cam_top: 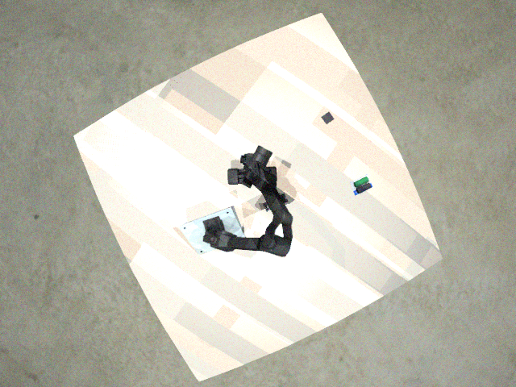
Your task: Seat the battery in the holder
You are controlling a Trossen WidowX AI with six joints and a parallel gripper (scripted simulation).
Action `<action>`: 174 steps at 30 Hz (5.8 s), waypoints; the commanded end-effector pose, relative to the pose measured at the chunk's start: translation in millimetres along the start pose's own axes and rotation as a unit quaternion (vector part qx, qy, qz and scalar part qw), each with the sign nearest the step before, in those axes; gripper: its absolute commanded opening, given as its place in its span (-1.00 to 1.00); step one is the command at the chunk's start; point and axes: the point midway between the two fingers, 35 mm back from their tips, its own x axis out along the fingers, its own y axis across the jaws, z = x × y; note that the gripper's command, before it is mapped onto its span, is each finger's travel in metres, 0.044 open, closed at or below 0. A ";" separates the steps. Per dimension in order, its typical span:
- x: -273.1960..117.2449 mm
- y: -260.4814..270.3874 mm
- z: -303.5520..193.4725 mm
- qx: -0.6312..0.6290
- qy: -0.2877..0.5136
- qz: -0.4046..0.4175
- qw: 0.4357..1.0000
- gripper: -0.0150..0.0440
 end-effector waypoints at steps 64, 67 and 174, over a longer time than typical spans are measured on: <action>-51.9 -94.7 -104.8 0.555 -0.058 -0.017 0.830 -0.22; -46.6 -95.7 -104.6 0.552 -0.073 -0.025 0.830 -0.22; -12.0 -69.8 -123.0 0.517 -0.220 -0.081 0.823 -0.22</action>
